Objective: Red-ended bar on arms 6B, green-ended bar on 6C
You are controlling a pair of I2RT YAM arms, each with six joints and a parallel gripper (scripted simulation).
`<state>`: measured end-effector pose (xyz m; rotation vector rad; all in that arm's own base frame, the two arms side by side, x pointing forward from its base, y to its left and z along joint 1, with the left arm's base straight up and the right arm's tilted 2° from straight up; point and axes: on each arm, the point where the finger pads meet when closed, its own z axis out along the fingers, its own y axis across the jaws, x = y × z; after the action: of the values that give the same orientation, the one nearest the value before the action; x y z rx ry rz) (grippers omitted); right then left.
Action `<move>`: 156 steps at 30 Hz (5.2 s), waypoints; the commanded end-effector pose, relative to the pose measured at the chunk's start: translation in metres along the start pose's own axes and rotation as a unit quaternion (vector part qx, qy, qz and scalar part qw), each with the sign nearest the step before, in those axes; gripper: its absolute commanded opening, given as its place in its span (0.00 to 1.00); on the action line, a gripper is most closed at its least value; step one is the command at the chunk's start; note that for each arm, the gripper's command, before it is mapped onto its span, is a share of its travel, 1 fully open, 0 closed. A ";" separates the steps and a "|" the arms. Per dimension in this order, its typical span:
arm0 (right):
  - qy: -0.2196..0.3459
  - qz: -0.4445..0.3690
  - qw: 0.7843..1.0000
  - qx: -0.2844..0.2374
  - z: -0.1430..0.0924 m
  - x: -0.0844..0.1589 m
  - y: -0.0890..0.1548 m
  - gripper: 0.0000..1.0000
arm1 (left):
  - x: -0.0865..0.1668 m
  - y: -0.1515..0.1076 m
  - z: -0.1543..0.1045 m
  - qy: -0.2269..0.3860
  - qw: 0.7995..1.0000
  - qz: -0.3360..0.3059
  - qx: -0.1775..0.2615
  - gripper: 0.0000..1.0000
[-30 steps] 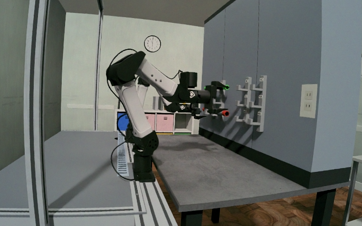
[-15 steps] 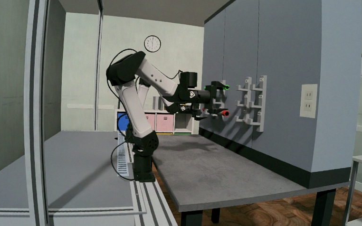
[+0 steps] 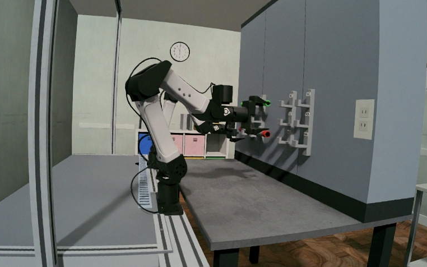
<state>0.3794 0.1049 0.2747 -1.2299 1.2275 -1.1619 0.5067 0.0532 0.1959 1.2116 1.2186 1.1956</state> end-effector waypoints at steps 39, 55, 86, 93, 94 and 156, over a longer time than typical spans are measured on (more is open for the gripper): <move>0.004 -0.003 1.000 -0.002 0.000 0.001 0.005 1.00 | 0.004 0.018 0.000 0.002 1.000 0.004 -0.005 1.00; 0.004 -0.003 1.000 -0.002 0.000 0.001 0.005 1.00 | 0.004 0.026 -0.001 0.002 1.000 0.004 -0.005 1.00; 0.004 -0.003 1.000 -0.002 0.000 0.001 0.005 1.00 | 0.003 0.030 -0.003 0.002 1.000 0.004 -0.005 0.00; 0.004 -0.003 1.000 -0.002 0.000 0.001 0.005 1.00 | 0.003 0.030 -0.004 0.002 1.000 0.004 -0.005 0.00; 0.004 -0.003 1.000 -0.002 0.000 0.001 0.005 1.00 | 0.003 0.030 -0.004 0.002 1.000 0.004 -0.005 0.00; 0.004 -0.003 1.000 -0.002 0.000 0.001 0.005 1.00 | 0.002 0.059 -0.009 0.002 1.000 0.004 -0.005 0.00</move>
<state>0.3795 0.1049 0.2747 -1.2299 1.2275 -1.1620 0.4974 0.0553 0.2022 1.2939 1.2990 1.1521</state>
